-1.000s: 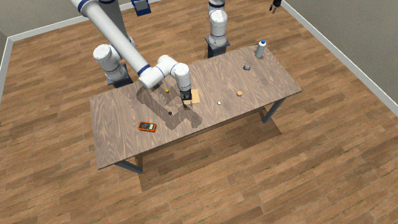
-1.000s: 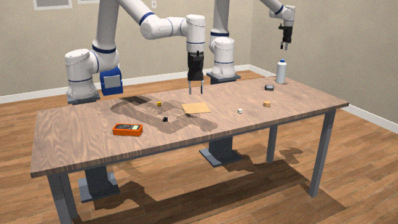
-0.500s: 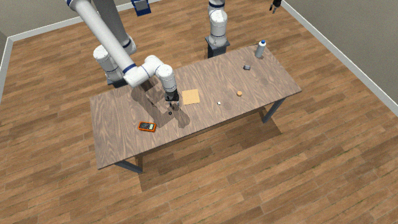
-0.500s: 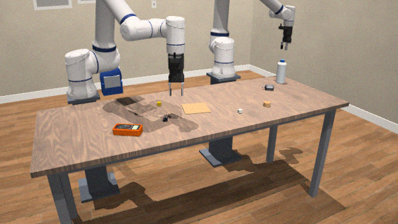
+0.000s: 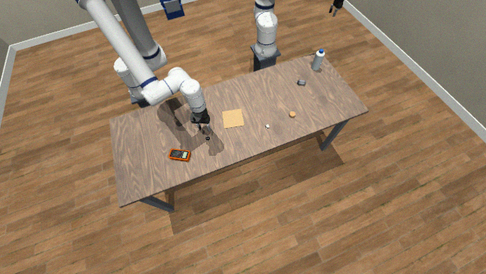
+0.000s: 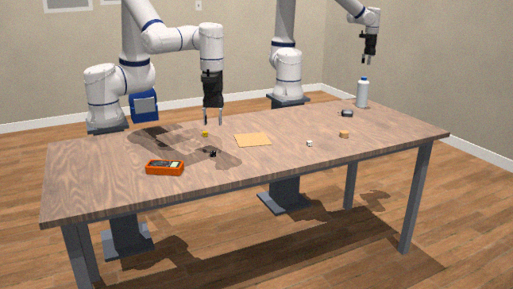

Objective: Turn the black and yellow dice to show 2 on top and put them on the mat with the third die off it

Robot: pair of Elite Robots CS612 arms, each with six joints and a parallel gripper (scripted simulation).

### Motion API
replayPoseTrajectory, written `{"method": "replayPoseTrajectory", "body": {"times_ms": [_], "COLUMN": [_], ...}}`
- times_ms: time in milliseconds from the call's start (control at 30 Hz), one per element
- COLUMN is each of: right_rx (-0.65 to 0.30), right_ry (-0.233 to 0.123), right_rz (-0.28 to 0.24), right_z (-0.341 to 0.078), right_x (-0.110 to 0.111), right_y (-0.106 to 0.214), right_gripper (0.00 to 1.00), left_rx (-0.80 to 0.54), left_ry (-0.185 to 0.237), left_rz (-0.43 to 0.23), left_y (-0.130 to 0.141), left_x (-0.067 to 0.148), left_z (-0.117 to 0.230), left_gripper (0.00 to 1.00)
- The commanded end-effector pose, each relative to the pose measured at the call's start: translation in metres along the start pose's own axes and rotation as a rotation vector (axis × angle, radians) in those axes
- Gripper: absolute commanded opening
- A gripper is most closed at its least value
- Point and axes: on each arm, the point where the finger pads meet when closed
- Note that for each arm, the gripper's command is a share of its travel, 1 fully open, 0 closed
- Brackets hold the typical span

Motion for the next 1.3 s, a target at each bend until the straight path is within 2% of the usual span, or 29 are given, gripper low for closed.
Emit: {"method": "replayPoseTrajectory", "body": {"times_ms": [0, 533, 733, 967, 1033, 1267], "right_rx": [-0.005, -0.007, -0.037, -0.156, -0.156, -0.371], "right_ry": [-0.001, -0.001, -0.001, -0.001, -0.001, -0.002], "right_rz": [0.001, 0.001, 0.001, 0.001, 0.001, 0.001], "right_z": [0.004, 0.004, 0.004, 0.006, 0.006, 0.008], "right_x": [0.000, 0.000, -0.001, -0.004, -0.004, -0.011], "right_y": [0.000, 0.000, 0.000, -0.002, -0.002, -0.004], "right_gripper": [1.00, 1.00, 1.00, 1.00, 1.00, 1.00], "left_rx": [0.000, 0.000, 0.000, 0.000, 0.000, 0.000], "left_ry": [-0.001, -0.001, -0.001, -0.001, -0.001, -0.001], "left_rz": [-0.001, -0.001, -0.001, -0.001, -0.001, -0.001], "left_y": [0.001, 0.001, 0.001, 0.001, 0.001, 0.001], "left_x": [0.001, 0.001, 0.001, 0.001, 0.001, 0.001], "left_z": [0.000, 0.000, 0.000, 0.000, 0.000, 0.000], "left_gripper": [1.00, 1.00, 1.00, 1.00, 1.00, 1.00]}}
Point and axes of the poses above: on each arm, the point where the finger pads meet when closed, its own x axis back along the fingers, its own z axis across the jaws, y = z × x, and after that the axes turned 11 degrees about x, right-handed
